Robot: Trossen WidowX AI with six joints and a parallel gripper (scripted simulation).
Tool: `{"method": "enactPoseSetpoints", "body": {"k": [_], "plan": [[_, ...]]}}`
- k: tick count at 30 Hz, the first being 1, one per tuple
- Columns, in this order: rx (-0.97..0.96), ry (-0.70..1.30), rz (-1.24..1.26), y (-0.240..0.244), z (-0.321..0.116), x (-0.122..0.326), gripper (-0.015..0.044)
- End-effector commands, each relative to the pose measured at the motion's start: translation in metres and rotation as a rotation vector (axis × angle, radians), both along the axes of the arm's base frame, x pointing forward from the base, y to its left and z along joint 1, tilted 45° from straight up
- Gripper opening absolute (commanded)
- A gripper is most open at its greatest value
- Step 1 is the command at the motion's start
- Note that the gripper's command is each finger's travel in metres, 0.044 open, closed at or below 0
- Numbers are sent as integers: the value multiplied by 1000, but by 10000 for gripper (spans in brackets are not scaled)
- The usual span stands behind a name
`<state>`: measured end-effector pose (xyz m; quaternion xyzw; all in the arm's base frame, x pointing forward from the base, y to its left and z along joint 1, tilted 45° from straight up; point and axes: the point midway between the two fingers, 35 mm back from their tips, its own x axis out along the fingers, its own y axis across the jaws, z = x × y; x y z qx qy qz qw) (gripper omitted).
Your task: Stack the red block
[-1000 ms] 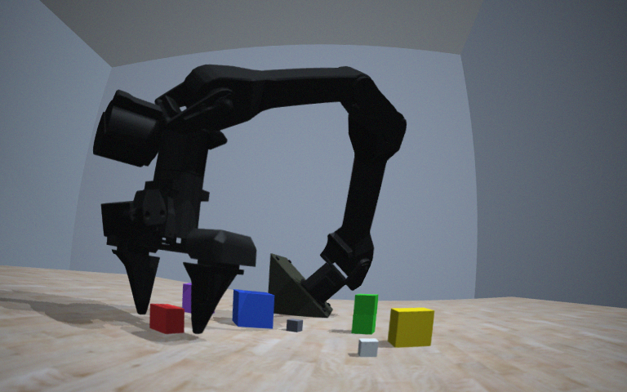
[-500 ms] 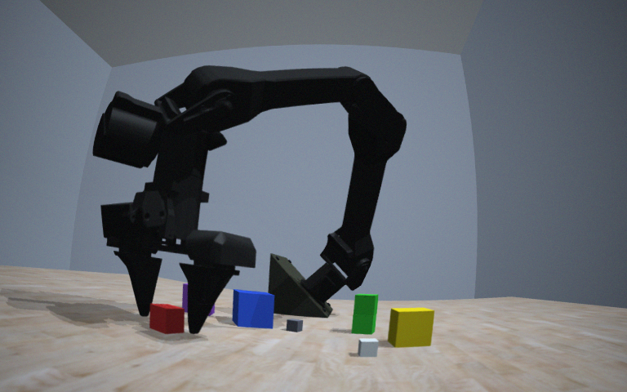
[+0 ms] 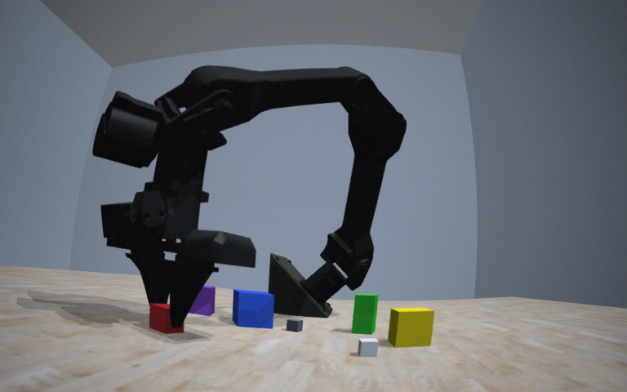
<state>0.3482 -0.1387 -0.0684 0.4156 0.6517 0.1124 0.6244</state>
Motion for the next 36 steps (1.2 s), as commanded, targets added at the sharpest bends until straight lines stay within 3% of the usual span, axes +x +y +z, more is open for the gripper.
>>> {"method": "enactPoseSetpoints", "body": {"k": [1,3,26,36], "plan": [[4,0,-5,-1,1,0,33],[4,0,-5,-4,4,0,0],[0,3,-6,-72,74,-13,0],[5,9,-23,-80,86,-14,0]]}}
